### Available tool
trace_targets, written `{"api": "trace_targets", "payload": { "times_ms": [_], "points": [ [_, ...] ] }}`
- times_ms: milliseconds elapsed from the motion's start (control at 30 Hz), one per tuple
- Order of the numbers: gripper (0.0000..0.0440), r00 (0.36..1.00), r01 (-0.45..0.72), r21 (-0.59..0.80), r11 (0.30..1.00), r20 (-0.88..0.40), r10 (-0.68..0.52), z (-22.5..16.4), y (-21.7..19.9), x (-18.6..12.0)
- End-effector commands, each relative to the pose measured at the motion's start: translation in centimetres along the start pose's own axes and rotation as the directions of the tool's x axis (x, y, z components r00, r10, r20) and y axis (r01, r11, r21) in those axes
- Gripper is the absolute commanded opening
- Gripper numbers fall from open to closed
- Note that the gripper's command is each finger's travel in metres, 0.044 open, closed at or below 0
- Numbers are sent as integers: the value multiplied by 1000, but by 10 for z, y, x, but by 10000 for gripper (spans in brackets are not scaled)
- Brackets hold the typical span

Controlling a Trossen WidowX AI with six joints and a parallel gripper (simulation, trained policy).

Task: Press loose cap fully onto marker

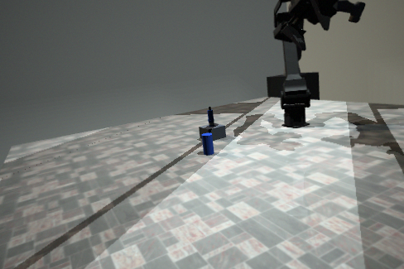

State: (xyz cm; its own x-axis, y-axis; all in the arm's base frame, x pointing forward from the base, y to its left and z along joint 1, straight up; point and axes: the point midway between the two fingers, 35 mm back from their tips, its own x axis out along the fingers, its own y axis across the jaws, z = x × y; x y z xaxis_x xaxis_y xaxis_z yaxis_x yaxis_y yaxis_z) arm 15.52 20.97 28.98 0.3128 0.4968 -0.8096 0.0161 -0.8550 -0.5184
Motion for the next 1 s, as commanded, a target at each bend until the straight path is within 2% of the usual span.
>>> {"api": "trace_targets", "payload": {
  "times_ms": [0, 967],
  "points": [
    [332, 999, -41, 34, 999, 15, 40, -6, 4, 7],
    [332, 960, -276, 219, 936, 108, 258, -53, 40, 48]
  ]
}}
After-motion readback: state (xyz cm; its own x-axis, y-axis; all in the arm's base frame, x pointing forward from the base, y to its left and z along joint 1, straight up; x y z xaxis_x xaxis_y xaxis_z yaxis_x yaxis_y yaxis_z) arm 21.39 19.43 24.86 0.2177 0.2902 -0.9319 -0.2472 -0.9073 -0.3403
